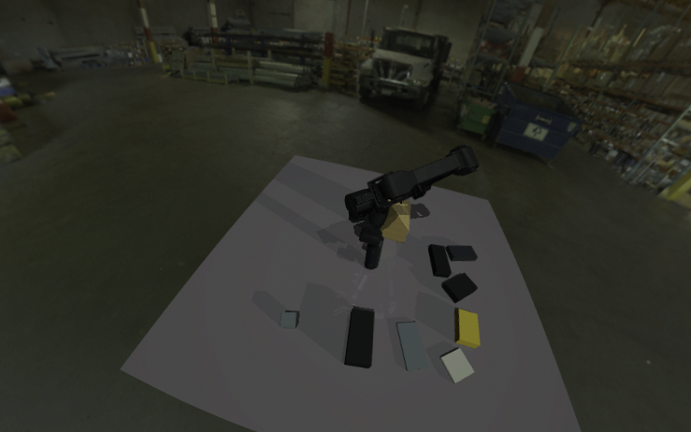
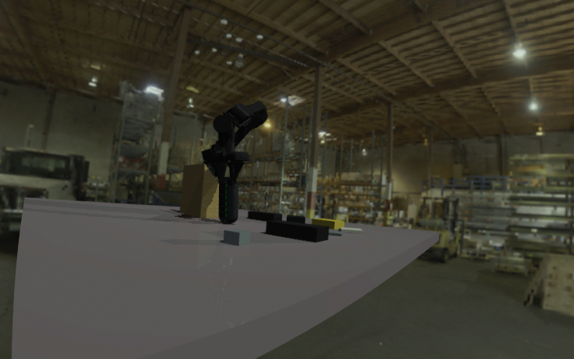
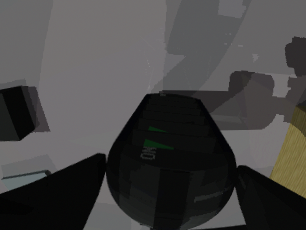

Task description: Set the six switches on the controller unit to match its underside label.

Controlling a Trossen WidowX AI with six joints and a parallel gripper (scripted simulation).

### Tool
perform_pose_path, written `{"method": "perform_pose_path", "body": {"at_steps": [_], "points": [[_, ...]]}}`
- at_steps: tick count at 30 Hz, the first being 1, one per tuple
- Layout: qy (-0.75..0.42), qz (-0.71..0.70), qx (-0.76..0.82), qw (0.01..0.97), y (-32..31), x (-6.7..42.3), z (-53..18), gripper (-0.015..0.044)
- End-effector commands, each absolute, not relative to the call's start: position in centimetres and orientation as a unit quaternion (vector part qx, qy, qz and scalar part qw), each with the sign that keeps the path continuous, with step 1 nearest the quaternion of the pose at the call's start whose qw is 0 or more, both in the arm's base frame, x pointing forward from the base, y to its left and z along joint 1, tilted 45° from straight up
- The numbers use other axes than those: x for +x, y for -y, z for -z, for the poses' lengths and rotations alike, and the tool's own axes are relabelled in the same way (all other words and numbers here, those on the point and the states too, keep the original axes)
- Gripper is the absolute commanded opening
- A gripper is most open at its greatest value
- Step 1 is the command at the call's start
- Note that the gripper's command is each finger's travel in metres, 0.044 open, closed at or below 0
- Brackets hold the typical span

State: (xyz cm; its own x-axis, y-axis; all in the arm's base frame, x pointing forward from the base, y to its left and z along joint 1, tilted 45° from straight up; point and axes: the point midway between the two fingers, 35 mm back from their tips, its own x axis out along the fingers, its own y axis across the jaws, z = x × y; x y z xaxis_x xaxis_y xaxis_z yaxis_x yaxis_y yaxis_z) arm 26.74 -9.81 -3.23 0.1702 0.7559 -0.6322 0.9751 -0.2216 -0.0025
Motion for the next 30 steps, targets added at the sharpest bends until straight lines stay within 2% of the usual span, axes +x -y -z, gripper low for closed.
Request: {"method": "perform_pose_path", "body": {"at_steps": [1, 30], "points": [[-0.593, 0.271, 0.728, 0.212, 9.8, 26.6, 4.0, 0.0338], [-0.585, 0.296, 0.718, 0.232, 10.9, 26.4, 5.8, 0.0338]]}}
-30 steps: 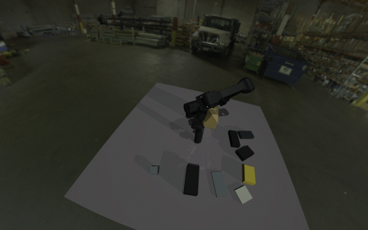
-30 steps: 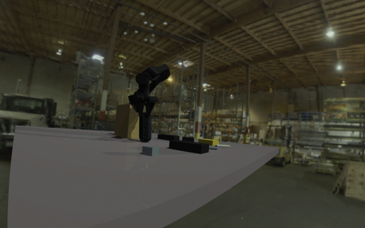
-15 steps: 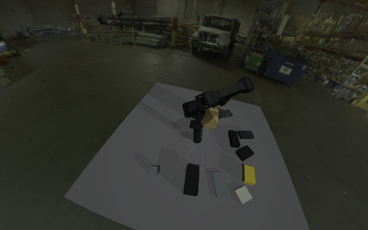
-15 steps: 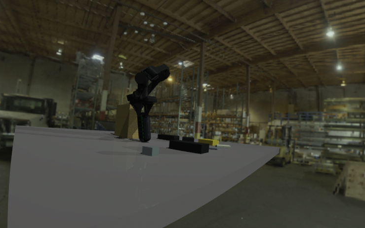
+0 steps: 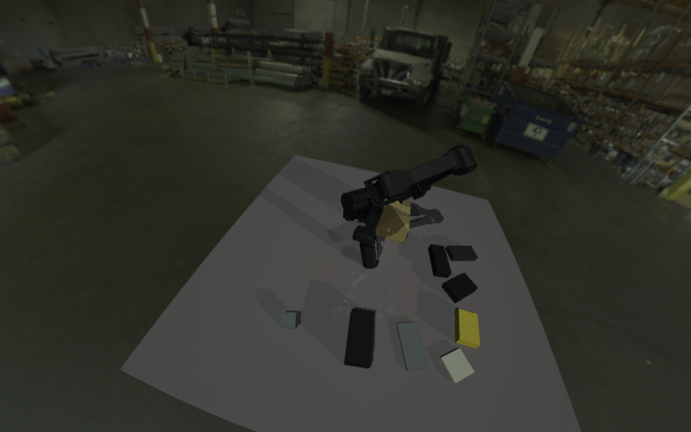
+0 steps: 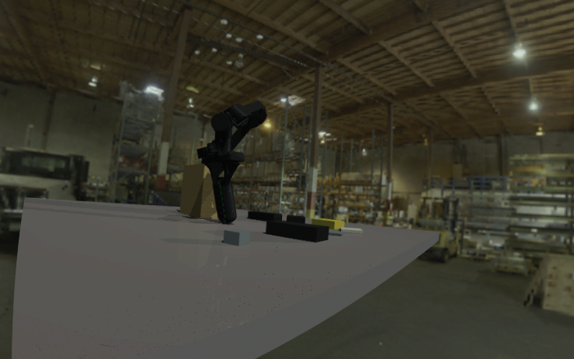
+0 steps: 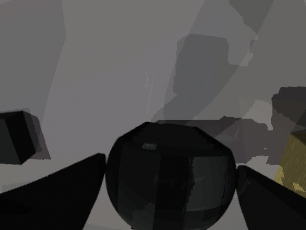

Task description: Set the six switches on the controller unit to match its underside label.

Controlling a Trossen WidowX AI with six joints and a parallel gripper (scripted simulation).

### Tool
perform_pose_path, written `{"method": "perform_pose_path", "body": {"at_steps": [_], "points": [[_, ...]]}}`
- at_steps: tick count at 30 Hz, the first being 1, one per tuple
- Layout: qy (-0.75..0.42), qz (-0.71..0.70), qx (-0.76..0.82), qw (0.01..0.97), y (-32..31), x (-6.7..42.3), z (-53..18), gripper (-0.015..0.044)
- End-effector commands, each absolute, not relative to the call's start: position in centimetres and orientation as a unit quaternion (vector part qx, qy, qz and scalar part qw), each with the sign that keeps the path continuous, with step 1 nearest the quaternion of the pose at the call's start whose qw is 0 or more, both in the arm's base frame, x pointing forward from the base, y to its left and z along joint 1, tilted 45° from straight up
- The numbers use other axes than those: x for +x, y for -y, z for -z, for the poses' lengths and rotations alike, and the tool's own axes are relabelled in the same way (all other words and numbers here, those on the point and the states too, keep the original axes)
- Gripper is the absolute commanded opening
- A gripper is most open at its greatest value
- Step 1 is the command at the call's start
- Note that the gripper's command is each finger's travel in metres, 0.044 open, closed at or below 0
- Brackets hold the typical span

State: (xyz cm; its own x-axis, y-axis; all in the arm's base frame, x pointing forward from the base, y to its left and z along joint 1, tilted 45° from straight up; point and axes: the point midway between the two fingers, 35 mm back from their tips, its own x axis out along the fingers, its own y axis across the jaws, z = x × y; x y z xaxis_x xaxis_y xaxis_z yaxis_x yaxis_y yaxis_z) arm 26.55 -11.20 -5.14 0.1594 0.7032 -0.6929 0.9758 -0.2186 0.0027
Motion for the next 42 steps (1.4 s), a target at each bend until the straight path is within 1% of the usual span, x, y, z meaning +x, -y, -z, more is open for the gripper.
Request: {"method": "perform_pose_path", "body": {"at_steps": [1, 42], "points": [[-0.585, 0.297, 0.718, 0.233, 10.9, 26.4, 5.9, 0.0338], [-0.582, 0.307, 0.714, 0.241, 12.1, 26.1, 8.9, 0.0338]]}}
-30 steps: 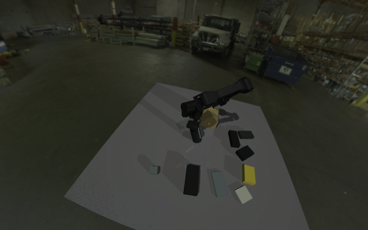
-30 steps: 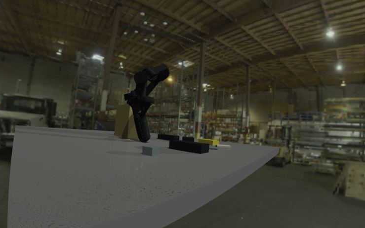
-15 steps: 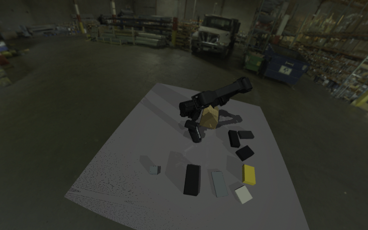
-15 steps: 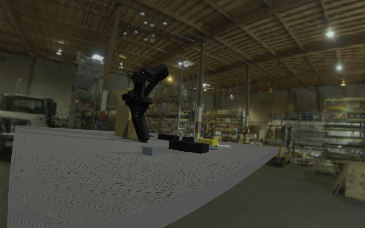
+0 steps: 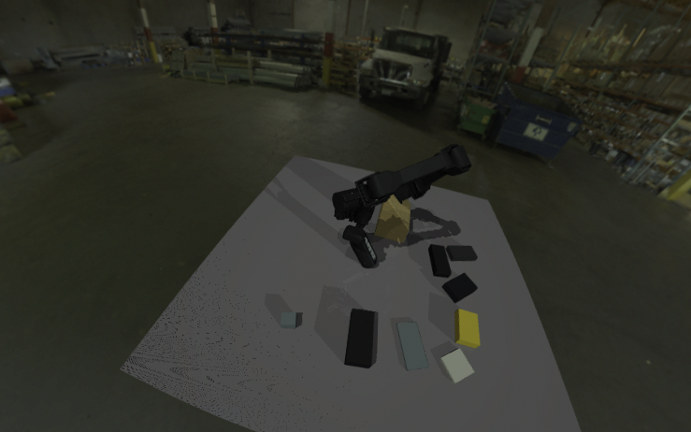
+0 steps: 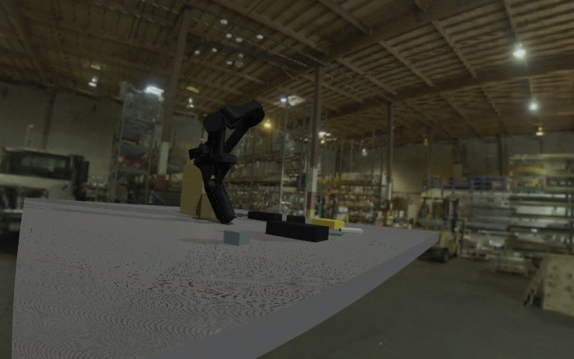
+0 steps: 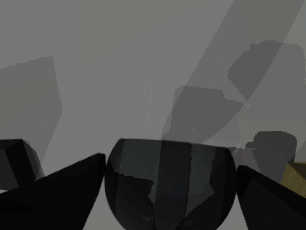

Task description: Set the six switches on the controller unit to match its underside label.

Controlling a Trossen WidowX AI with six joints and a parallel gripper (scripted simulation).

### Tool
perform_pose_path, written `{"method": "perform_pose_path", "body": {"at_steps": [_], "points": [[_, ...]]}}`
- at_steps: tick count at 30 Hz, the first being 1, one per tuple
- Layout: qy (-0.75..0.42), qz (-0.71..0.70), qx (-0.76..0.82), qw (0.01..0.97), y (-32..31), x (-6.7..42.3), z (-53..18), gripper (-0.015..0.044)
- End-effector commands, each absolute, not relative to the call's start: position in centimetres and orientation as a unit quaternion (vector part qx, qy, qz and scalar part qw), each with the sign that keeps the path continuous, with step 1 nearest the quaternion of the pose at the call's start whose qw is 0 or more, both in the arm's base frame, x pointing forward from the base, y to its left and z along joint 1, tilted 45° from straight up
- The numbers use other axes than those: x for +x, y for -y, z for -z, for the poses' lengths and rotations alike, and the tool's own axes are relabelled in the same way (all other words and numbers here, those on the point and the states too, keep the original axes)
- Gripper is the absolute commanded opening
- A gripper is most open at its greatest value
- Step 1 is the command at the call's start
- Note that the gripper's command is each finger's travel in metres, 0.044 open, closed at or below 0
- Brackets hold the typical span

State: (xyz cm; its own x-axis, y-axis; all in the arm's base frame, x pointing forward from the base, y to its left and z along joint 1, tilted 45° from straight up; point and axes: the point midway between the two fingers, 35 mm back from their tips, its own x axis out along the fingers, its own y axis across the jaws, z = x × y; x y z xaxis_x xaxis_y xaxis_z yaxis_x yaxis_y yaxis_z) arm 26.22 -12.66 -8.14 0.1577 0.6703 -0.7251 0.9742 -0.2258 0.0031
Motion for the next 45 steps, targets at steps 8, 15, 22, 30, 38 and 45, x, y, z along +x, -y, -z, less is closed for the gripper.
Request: {"method": "perform_pose_path", "body": {"at_steps": [8, 15, 22, 30, 38, 45], "points": [[-0.581, 0.307, 0.714, 0.241, 12.2, 26.1, 9.5, 0.0338], [-0.581, 0.307, 0.714, 0.241, 12.3, 26.0, 10.0, 0.0338], [-0.581, 0.307, 0.714, 0.241, 12.4, 26.0, 10.6, 0.0338], [-0.581, 0.307, 0.714, 0.242, 12.5, 26.0, 11.2, 0.0338], [-0.581, 0.307, 0.714, 0.242, 12.5, 26.0, 11.9, 0.0338], [-0.581, 0.307, 0.714, 0.242, 12.5, 26.0, 12.4, 0.0338]]}}
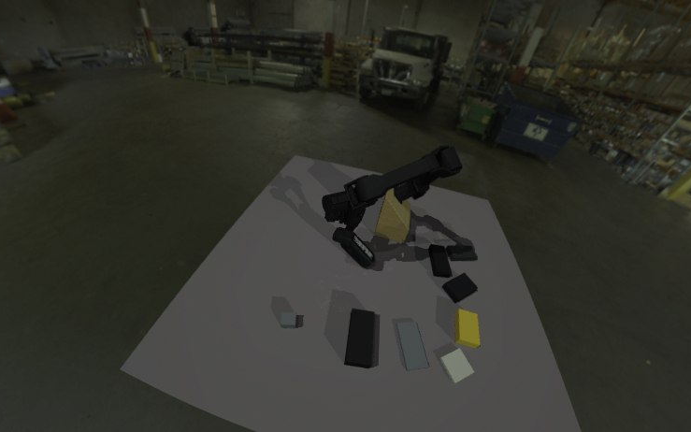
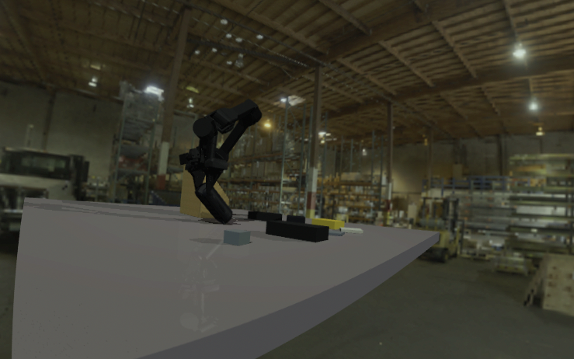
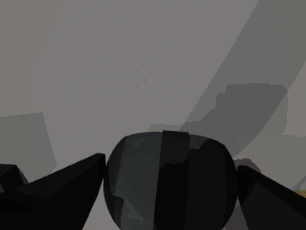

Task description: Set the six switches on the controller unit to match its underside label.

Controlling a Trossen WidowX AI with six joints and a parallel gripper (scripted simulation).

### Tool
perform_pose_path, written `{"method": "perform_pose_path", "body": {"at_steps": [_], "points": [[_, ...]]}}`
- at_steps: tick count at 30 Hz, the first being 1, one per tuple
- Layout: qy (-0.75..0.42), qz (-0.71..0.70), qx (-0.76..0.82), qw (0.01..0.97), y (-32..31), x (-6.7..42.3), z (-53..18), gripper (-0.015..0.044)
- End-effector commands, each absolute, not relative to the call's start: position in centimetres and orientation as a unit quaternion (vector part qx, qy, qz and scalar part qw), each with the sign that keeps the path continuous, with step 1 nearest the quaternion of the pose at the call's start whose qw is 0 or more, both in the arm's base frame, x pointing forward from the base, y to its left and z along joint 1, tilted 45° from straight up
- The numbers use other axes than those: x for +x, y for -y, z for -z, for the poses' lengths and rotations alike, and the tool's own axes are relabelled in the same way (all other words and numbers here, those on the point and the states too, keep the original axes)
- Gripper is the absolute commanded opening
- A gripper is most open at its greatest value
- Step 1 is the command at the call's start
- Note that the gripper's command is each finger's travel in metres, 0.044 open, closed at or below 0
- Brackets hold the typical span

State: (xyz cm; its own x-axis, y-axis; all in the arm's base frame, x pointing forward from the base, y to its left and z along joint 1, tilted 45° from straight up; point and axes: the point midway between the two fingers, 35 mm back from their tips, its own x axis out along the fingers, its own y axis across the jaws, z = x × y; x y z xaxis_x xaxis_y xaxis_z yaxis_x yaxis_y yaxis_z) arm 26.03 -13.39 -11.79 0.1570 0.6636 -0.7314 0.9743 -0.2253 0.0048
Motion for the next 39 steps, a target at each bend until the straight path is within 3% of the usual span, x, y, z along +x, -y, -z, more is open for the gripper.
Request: {"method": "perform_pose_path", "body": {"at_steps": [1, 39], "points": [[-0.581, 0.307, 0.714, 0.242, 12.5, 26.0, 12.5, 0.0338], [-0.581, 0.306, 0.714, 0.242, 12.1, 26.0, 15.5, 0.0338]]}}
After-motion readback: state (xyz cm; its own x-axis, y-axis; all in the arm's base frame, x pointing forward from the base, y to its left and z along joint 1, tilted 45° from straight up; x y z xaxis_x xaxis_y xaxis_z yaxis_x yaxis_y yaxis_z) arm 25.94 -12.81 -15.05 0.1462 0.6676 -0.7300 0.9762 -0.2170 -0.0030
